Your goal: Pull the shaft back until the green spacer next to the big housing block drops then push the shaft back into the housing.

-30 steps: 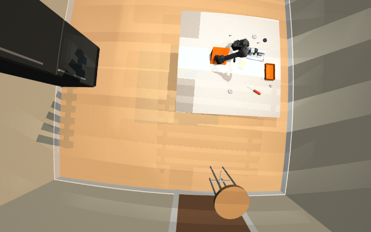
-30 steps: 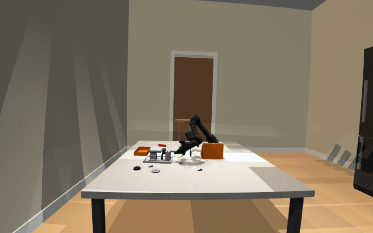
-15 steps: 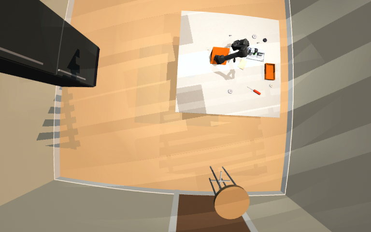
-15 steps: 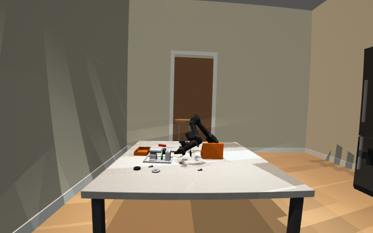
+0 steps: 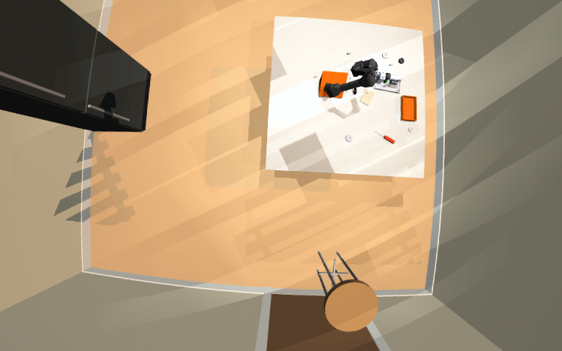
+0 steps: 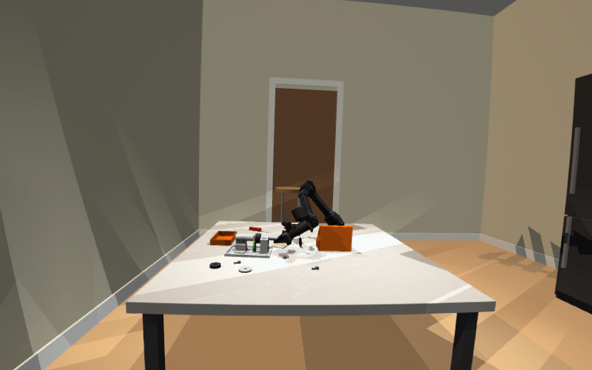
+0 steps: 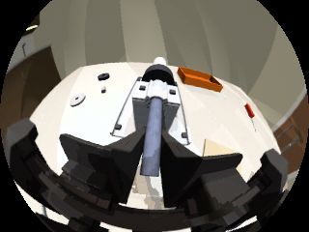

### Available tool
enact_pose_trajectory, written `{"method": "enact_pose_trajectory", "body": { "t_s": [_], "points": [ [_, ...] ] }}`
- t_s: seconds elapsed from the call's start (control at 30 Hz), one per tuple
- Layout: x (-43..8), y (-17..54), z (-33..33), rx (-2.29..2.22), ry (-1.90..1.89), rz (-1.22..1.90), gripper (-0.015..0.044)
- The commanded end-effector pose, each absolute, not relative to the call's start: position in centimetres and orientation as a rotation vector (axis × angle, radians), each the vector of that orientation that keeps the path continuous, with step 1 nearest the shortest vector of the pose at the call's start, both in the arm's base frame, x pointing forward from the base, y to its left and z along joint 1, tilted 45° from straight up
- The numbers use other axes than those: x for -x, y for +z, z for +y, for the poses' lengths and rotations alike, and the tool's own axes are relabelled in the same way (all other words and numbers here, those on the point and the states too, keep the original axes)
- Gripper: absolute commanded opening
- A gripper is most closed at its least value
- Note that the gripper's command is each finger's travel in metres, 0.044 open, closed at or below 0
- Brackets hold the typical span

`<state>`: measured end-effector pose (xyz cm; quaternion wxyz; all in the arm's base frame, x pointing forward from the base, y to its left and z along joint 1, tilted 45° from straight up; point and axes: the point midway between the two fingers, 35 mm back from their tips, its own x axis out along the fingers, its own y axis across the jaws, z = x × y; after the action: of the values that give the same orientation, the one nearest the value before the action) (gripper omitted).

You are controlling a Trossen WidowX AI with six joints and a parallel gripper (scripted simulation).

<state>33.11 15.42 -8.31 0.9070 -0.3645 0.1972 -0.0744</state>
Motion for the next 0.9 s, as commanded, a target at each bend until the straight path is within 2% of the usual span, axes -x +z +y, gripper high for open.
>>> {"method": "enact_pose_trajectory", "body": {
  "t_s": [0.0,0.87],
  "points": [
    [-33.31,-8.29,15.44,0.755,-0.155,0.407,0.0],
    [-34.1,-8.2,15.52,0.755,-0.155,0.406,0.0]
  ]
}}
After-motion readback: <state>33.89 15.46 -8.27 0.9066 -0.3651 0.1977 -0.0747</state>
